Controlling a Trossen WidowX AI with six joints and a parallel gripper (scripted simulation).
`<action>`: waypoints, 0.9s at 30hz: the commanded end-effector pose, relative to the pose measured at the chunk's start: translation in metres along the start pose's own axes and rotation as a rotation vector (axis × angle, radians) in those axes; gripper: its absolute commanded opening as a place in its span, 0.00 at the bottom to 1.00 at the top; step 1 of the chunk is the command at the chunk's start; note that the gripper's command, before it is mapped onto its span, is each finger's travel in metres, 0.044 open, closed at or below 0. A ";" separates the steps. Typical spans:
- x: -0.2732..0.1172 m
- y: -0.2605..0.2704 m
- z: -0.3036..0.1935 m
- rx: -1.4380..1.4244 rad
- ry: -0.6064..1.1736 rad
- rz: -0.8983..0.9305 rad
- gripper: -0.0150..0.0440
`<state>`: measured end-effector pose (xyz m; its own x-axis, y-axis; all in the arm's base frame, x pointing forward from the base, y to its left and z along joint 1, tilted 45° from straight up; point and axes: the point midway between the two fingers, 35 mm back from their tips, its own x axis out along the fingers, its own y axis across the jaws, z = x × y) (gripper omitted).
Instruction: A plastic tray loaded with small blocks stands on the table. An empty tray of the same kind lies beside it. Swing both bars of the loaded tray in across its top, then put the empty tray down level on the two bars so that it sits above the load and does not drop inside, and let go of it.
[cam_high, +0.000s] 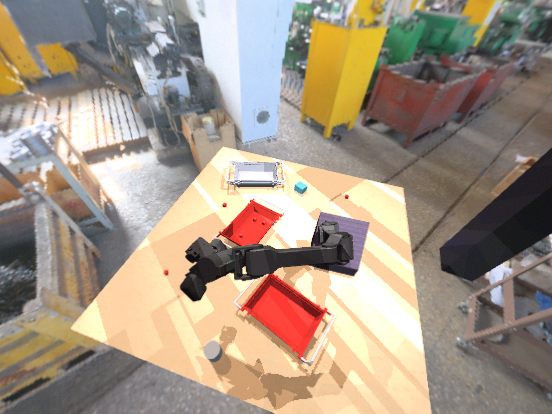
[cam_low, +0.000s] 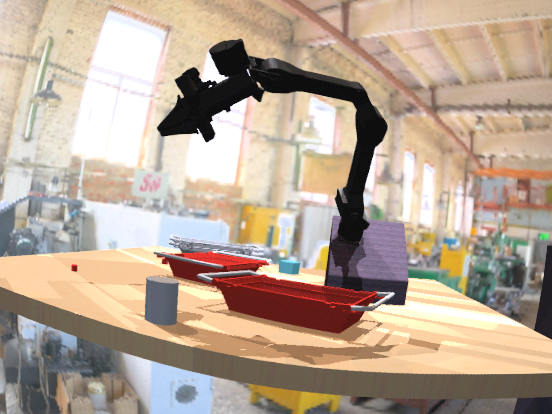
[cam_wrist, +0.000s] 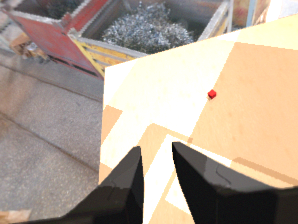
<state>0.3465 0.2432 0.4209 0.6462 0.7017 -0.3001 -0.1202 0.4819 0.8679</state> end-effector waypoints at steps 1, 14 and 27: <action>0.036 -0.064 0.009 -0.018 0.056 -0.140 0.40; 0.084 -0.246 0.033 -0.068 0.244 -0.435 0.40; 0.068 -0.432 0.020 -0.048 0.519 -0.571 0.40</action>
<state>0.4674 0.0995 0.0823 0.2789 0.4835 -0.8297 0.0763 0.8501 0.5211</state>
